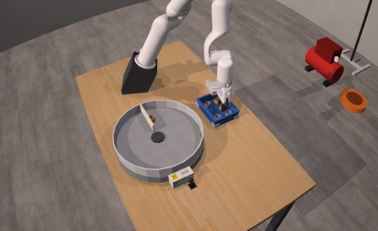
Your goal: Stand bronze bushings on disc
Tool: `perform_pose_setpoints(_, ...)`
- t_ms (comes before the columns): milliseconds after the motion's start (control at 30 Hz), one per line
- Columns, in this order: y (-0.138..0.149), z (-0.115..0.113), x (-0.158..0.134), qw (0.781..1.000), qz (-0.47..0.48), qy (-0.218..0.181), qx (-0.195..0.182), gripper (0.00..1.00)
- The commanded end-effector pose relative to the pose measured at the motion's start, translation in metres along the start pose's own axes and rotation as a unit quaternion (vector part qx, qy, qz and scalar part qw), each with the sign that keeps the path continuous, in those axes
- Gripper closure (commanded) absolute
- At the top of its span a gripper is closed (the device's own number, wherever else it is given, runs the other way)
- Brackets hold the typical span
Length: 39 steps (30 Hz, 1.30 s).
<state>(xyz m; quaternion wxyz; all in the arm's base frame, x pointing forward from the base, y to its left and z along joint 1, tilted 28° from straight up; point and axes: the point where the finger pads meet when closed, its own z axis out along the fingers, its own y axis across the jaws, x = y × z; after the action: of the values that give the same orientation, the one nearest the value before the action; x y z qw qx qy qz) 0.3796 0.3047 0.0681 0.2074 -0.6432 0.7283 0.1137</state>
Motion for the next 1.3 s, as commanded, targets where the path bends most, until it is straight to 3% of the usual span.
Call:
perform_pose_setpoints(0,-0.0009,-0.0004,-0.0008,1.0,0.0,-0.001,0.001,0.59)
perform_pose_setpoints(233,-0.0009,-0.0004,-0.0008,1.0,0.0,-0.001,0.001,0.59)
perform_pose_setpoints(267,-0.0009,-0.0004,-0.0008,1.0,0.0,-0.001,0.001,1.0)
perform_pose_setpoints(1267,-0.0009,-0.0004,-0.0008,1.0,0.0,-0.001,0.001,1.0)
